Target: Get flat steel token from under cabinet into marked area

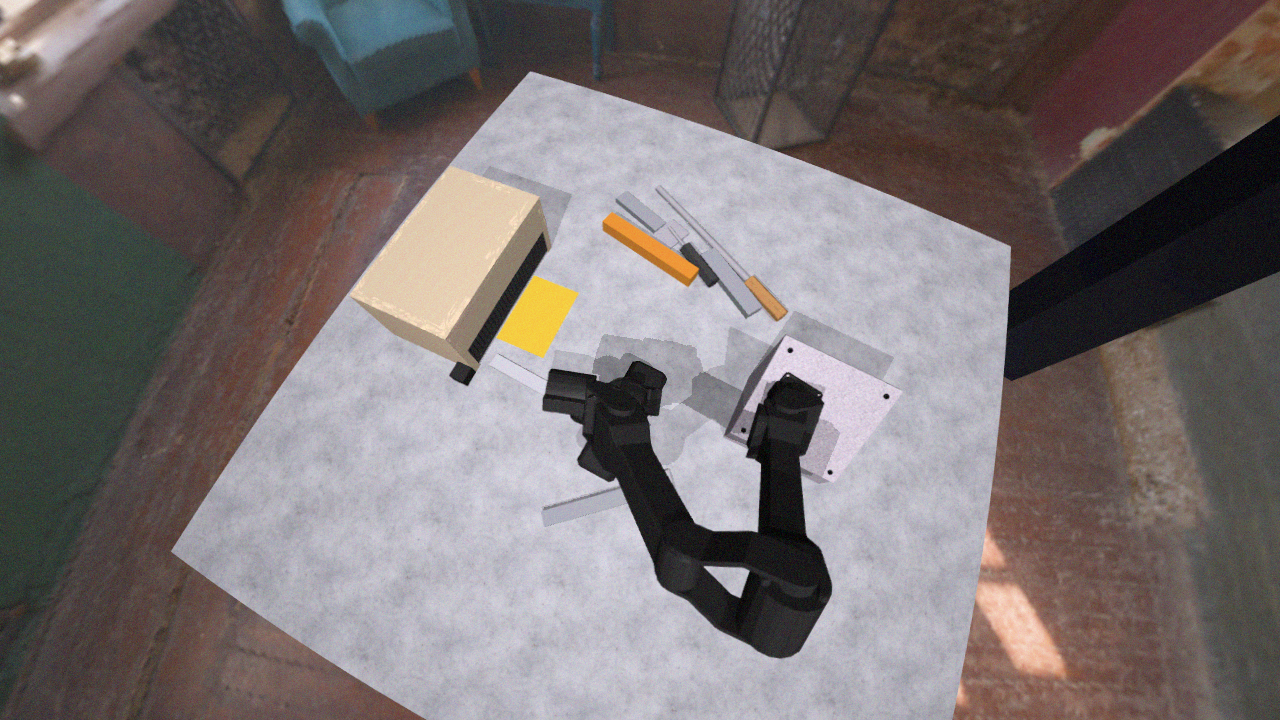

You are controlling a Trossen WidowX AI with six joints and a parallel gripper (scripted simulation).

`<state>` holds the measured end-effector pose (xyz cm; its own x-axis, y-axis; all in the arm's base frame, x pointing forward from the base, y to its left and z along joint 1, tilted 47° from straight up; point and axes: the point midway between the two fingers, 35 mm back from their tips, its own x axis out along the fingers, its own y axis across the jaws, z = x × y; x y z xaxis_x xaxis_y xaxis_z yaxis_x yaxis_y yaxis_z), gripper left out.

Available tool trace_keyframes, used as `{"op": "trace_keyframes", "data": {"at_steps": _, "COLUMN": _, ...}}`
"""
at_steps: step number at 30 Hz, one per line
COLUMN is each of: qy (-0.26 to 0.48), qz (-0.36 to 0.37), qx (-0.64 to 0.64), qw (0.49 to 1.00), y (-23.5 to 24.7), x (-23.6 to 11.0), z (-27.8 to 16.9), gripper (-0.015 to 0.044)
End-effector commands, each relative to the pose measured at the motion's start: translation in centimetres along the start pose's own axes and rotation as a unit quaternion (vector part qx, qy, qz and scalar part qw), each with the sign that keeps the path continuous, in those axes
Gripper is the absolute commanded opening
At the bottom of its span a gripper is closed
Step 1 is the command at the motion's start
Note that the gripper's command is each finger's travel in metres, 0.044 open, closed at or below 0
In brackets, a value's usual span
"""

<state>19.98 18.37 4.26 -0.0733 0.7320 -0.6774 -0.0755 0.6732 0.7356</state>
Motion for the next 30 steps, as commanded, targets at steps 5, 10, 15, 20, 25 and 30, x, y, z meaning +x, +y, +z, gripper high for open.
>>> {"op": "trace_keyframes", "data": {"at_steps": 5, "qy": 0.0, "qz": 0.0, "qx": 0.01, "qw": 1.0, "y": 0.0, "x": 0.0, "z": 1.1, "gripper": 0.0}}
{"op": "trace_keyframes", "data": {"at_steps": 10, "qy": 0.0, "qz": 0.0, "qx": 0.014, "qw": 1.0, "y": 0.0, "x": 0.0, "z": 1.7, "gripper": 0.0}}
{"op": "trace_keyframes", "data": {"at_steps": 15, "qy": 0.001, "qz": -0.001, "qx": 0.017, "qw": 1.0, "y": -0.1, "x": 0.0, "z": 2.3, "gripper": 0.0}}
{"op": "trace_keyframes", "data": {"at_steps": 20, "qy": 0.001, "qz": -0.001, "qx": 0.019, "qw": 1.0, "y": -0.1, "x": 0.0, "z": 2.9, "gripper": 0.0}}
{"op": "trace_keyframes", "data": {"at_steps": 25, "qy": 0.0, "qz": -0.001, "qx": 0.02, "qw": 1.0, "y": -0.1, "x": 0.0, "z": 3.5, "gripper": 0.0}}
{"op": "trace_keyframes", "data": {"at_steps": 30, "qy": 0.0, "qz": -0.001, "qx": 0.021, "qw": 1.0, "y": -0.2, "x": -0.1, "z": 4.1, "gripper": 0.0}}
